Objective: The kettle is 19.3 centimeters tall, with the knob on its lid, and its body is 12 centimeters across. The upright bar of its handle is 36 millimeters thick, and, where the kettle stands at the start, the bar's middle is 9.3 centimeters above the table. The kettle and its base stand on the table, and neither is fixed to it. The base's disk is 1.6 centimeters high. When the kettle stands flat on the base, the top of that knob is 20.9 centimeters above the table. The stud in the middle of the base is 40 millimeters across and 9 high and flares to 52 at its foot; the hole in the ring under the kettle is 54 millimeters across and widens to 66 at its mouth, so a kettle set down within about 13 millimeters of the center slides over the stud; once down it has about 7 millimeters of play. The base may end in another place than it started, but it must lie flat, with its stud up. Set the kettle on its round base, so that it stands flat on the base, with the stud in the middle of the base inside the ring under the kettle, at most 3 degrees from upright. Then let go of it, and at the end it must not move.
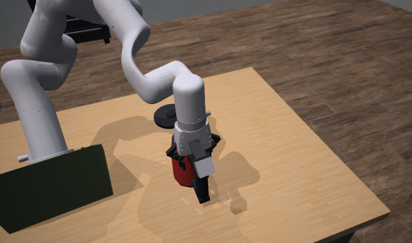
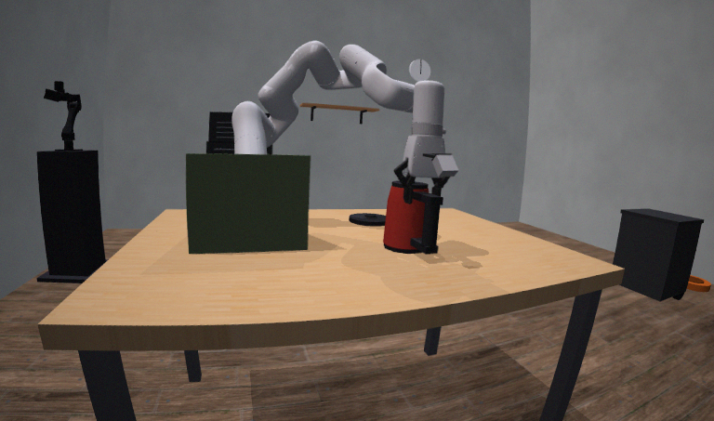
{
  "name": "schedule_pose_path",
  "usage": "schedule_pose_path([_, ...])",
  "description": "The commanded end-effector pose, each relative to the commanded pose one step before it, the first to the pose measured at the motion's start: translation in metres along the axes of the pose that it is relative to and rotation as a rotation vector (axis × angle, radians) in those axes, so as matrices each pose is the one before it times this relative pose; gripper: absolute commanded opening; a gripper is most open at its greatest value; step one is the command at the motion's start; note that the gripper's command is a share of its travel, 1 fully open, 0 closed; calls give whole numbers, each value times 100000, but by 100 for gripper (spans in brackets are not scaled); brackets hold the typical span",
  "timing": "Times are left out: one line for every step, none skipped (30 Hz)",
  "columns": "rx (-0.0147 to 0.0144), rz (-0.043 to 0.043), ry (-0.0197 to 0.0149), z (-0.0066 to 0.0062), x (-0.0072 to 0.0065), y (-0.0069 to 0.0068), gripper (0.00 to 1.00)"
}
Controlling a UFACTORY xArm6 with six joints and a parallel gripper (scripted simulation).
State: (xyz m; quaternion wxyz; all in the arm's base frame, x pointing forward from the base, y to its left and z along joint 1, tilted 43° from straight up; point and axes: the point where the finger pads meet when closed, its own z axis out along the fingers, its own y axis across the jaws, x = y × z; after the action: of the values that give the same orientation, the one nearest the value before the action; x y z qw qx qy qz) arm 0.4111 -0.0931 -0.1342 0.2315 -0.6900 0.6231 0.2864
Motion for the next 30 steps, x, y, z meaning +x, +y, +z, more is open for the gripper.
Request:
schedule_pose_path([333, -108, 267, -186, 54, -125, 81])
schedule_pose_path([0, 0, 0, 0, 0, 0, 81])
schedule_pose_path([0, 0, 0, 0, 0, 0, 81])
schedule_pose_path([0, 0, 0, 0, 0, 0, 81])
schedule_pose_path([0, 0, 0, 0, 0, 0, 81])
schedule_pose_path([0, 0, 0, 0, 0, 0, 81])
schedule_pose_path([0, 0, 0, 0, 0, 0, 81])
schedule_pose_path([0, 0, 0, 0, 0, 0, 81])
schedule_pose_path([0, 0, 0, 0, 0, 0, 81])
schedule_pose_path([0, 0, 0, 0, 0, 0, 81])
schedule_pose_path([0, 0, 0, 0, 0, 0, 81])
schedule_pose_path([0, 0, 0, 0, 0, 0, 81])
schedule_pose_path([0, 0, 0, 0, 0, 0, 81])
schedule_pose_path([0, 0, 0, 0, 0, 0, 81])
schedule_pose_path([0, 0, 0, 0, 0, 0, 81])
schedule_pose_path([0, 0, 0, 0, 0, 0, 0])
schedule_pose_path([0, 0, 0, 0, 0, 0, 0])
schedule_pose_path([0, 0, 0, 0, 0, 0, 0])
schedule_pose_path([0, 0, 0, 0, 0, 0, 0])
schedule_pose_path([0, 0, 0, 0, 0, 0, 0])
schedule_pose_path([0, 0, 0, 0, 0, 0, 0])
schedule_pose_path([0, 0, 0, 0, 0, 0, 0])
schedule_pose_path([0, 0, 0, 0, 0, 0, 0])
schedule_pose_path([0, 0, 0, 0, 0, 0, 0])
schedule_pose_path([0, 0, 0, 0, 0, 0, 0])
schedule_pose_path([0, 0, 0, 0, 0, 0, 0])
schedule_pose_path([0, 0, 0, 0, 0, 0, 0])
schedule_pose_path([0, 0, 0, 0, 0, 0, 0])
schedule_pose_path([0, 0, 0, 0, 0, 0, 0])
schedule_pose_path([0, 0, 0, 0, 0, 0, 0])
